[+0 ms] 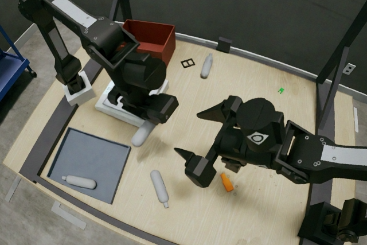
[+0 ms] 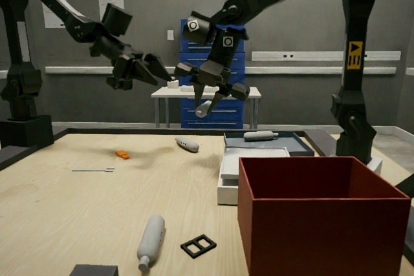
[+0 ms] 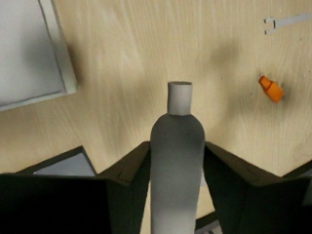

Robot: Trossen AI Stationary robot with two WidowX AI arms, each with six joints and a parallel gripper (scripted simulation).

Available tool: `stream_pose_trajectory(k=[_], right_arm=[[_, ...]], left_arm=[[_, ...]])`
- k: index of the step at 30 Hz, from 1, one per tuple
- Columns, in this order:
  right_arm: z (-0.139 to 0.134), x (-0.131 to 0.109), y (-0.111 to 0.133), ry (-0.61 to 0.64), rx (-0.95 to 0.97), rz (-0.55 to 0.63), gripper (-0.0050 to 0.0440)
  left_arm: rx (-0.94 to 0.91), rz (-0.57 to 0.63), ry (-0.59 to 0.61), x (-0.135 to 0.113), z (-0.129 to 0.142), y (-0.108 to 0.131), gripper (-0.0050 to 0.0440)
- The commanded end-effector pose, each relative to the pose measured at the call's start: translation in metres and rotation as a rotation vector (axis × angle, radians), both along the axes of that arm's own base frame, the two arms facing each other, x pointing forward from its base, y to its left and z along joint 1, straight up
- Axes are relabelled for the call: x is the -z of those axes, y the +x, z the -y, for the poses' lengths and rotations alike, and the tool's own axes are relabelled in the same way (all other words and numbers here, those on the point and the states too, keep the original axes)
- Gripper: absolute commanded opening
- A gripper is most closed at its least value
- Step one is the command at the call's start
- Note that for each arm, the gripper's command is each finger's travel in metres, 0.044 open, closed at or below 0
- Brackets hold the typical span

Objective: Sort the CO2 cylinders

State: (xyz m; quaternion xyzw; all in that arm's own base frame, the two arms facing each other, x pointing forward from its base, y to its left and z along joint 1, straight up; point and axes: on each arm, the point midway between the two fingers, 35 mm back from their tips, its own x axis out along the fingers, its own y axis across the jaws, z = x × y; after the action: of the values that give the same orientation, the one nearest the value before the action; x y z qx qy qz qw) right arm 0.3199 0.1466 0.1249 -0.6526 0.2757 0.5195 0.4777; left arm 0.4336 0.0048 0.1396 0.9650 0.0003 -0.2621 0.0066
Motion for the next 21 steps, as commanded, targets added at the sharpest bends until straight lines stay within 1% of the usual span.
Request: stream_pose_trajectory(k=[1, 5, 15, 18, 21], right_arm=[[-0.0046, -0.0139, 0.0121, 0.016, -0.003, 0.035, -0.0050], [-0.0048, -0.0128, 0.0125, 0.015, -0.003, 0.033, -0.0050], [-0.0058, -0.0207, 0.0150, 0.021, -0.003, 0.044, -0.0050], [-0.0058, -0.0206, 0.0149, 0.035, 0.039, 0.038, -0.0050], [-0.0057, -0.0205, 0.0148, 0.070, 0.140, 0.022, -0.0050]], left_arm=[[0.002, 0.026, 0.004, -0.0102, -0.0004, 0.0023, 0.0440], [0.002, 0.026, 0.004, -0.0102, -0.0004, 0.0023, 0.0440], [0.002, 0.026, 0.004, -0.0102, -0.0004, 0.0023, 0.0440], [0.002, 0.026, 0.004, -0.0102, -0.0004, 0.0023, 0.0440], [0.002, 0.026, 0.004, -0.0102, -0.0004, 0.0023, 0.0440]])
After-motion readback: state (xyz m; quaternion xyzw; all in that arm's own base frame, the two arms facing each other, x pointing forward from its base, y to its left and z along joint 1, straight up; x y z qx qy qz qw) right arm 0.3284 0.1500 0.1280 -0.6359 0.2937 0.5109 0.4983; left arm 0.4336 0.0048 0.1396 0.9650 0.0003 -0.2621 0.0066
